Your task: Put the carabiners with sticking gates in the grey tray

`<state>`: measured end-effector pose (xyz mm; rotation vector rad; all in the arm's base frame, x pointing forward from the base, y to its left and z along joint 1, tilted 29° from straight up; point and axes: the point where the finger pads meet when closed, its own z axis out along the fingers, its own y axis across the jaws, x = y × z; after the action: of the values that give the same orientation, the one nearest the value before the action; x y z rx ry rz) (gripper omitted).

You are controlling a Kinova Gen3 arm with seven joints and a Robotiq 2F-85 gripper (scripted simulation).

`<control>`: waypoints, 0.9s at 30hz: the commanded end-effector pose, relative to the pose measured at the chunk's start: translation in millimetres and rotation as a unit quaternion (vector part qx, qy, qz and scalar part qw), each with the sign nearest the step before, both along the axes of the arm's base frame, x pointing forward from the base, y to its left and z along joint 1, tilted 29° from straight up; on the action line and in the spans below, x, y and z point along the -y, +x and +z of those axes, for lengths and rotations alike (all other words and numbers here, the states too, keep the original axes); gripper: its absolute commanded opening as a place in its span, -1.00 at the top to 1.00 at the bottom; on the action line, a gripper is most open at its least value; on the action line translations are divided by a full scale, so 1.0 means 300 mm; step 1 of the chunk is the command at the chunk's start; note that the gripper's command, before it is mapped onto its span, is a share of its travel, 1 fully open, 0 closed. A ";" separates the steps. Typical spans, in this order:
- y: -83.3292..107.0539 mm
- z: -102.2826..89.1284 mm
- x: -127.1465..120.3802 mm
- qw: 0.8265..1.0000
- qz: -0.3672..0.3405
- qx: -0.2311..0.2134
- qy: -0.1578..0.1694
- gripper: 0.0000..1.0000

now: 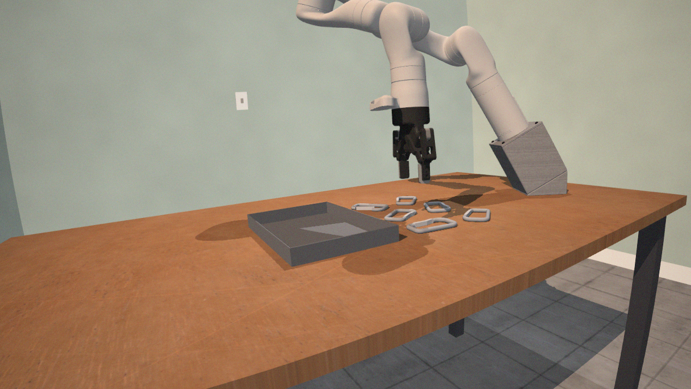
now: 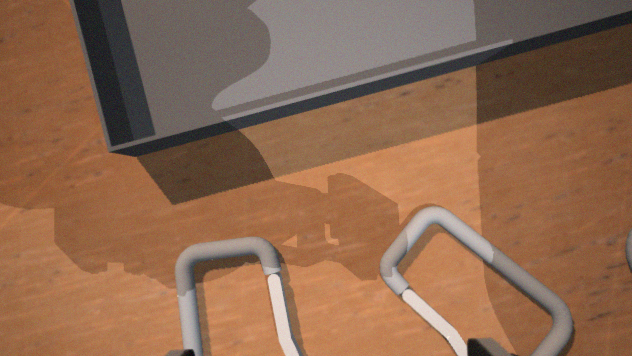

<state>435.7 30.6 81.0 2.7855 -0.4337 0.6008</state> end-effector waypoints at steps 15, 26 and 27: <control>-0.010 0.055 0.159 0.998 -0.051 0.019 0.022 -1.00; -0.086 0.192 0.108 0.999 -0.045 0.015 0.023 -1.00; -0.086 0.192 0.108 0.999 -0.045 0.015 0.023 -1.00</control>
<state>406.0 2.3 123.6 2.8008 -0.5718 0.5835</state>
